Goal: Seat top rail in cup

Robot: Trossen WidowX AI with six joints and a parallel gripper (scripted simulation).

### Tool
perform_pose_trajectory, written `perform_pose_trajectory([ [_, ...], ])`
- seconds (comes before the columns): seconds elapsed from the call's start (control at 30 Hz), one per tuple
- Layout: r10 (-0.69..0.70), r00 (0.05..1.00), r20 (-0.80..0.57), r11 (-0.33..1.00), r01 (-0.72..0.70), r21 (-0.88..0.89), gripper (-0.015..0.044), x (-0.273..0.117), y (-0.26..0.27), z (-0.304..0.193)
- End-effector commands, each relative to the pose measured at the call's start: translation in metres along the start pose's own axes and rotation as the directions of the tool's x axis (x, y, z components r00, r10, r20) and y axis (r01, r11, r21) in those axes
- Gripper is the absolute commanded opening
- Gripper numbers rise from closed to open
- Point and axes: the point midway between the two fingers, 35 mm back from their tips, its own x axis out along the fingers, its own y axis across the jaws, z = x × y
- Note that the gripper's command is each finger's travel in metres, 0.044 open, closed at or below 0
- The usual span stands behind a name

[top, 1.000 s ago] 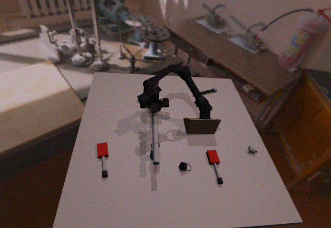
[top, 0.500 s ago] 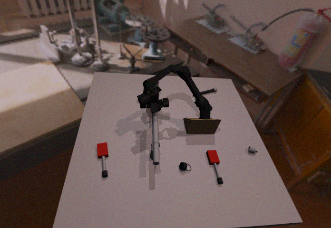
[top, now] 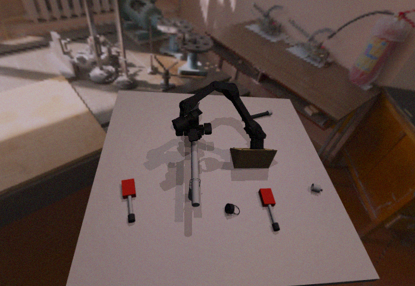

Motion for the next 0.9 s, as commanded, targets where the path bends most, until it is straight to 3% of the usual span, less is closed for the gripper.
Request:
perform_pose_trajectory([
  [0.0, -0.006, 1.0, -0.006, 1.0, 0.006, 0.002, 0.0, -0.001, -0.001, -0.006],
  [0.87, -0.006, 1.0, -0.007, 1.0, 0.006, 0.002, 0.0, 0.001, -0.001, -0.03],
])
